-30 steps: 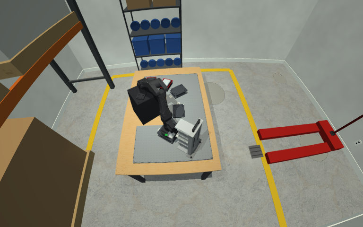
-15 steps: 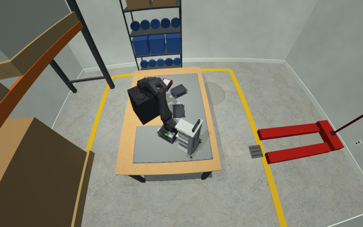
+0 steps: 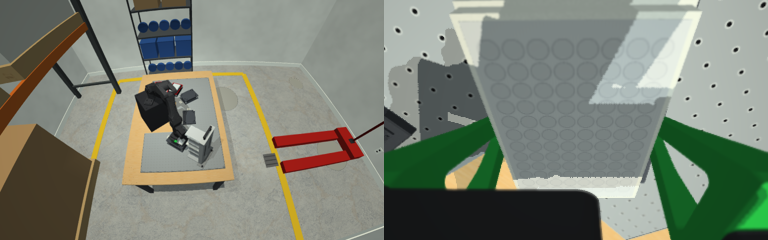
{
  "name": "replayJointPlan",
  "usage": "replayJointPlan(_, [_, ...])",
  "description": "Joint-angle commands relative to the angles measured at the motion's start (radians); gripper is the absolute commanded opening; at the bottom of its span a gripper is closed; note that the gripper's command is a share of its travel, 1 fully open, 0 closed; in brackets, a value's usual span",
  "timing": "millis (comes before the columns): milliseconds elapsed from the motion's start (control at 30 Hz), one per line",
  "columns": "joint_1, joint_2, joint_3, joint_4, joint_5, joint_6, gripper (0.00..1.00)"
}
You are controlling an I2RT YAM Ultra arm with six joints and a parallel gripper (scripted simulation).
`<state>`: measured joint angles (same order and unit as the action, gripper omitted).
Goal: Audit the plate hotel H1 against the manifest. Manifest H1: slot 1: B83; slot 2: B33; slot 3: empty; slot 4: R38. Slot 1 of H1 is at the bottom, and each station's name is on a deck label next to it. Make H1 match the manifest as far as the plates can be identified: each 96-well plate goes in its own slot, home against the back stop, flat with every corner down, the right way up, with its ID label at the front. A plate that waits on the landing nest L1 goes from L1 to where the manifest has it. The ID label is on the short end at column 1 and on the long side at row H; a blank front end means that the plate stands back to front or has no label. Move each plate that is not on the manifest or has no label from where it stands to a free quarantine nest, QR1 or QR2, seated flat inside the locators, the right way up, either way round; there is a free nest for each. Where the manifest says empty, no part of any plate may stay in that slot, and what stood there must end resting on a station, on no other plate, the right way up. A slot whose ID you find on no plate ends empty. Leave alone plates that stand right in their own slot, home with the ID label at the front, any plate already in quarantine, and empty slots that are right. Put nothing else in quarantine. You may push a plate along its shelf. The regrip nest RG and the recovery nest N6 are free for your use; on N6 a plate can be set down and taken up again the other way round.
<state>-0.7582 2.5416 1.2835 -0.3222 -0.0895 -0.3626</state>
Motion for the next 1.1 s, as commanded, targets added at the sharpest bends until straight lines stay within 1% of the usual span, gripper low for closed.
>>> replayJointPlan(0, [-0.017, -0.042, -0.021, -0.016, -0.007, -0.006, 0.86])
replayJointPlan(233, [-0.019, -0.059, -0.023, -0.025, -0.007, -0.008, 0.86])
replayJointPlan(267, [-0.02, -0.064, -0.011, -0.011, -0.007, -0.007, 0.86])
replayJointPlan(333, [-0.021, -0.07, -0.034, -0.031, -0.007, -0.009, 0.86])
replayJointPlan(433, [-0.022, -0.081, -0.026, -0.038, -0.007, -0.01, 0.86])
replayJointPlan(500, [-0.023, -0.087, -0.04, -0.035, -0.007, -0.011, 0.86])
replayJointPlan(600, [-0.024, -0.097, -0.033, -0.048, -0.007, -0.012, 0.86])
replayJointPlan(667, [-0.025, -0.104, -0.047, -0.047, -0.007, -0.013, 0.86])
replayJointPlan(733, [-0.026, -0.111, -0.04, -0.057, -0.007, -0.014, 0.86])
replayJointPlan(800, [-0.026, -0.111, -0.04, -0.057, -0.007, -0.014, 0.86])
replayJointPlan(833, [-0.026, -0.114, -0.033, -0.039, -0.007, -0.013, 0.86])
replayJointPlan(900, [-0.027, -0.12, -0.053, -0.061, -0.007, -0.015, 0.86])
replayJointPlan(1000, [-0.028, -0.13, -0.043, -0.07, -0.007, -0.016, 0.86])
replayJointPlan(1067, [-0.028, -0.135, -0.057, -0.069, -0.007, -0.016, 0.86])
